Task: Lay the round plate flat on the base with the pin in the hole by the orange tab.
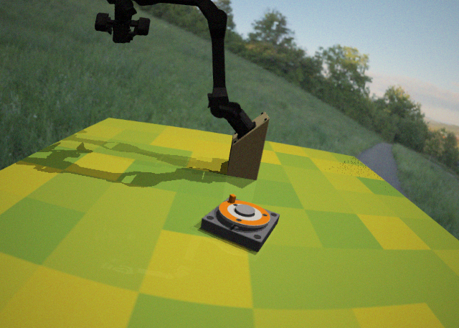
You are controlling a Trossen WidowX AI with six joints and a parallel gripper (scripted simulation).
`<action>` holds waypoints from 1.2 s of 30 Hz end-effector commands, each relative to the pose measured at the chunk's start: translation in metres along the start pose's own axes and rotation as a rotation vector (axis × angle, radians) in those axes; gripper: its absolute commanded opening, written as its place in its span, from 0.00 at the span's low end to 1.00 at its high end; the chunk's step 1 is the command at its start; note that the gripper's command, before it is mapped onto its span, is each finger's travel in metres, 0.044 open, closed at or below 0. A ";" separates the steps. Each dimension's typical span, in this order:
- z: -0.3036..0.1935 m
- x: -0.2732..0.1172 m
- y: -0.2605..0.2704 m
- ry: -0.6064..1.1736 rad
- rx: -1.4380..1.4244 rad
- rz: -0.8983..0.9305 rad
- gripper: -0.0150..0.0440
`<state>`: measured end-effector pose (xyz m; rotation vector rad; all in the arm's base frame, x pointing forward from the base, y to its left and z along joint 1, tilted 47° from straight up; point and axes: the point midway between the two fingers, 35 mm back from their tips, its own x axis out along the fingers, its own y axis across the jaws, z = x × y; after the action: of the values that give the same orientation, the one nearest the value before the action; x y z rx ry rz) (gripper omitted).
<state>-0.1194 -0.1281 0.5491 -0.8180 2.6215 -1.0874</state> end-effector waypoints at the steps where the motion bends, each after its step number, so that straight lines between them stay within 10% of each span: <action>1: 0.004 0.001 -0.002 -0.010 0.005 -0.005 0.89; 15: 0.229 -0.050 -0.078 -0.578 0.250 -0.130 0.26; 36: 0.441 -0.294 0.022 -1.148 0.292 0.106 0.25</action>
<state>0.2523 -0.2462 0.2500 -0.9001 1.5145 -0.7058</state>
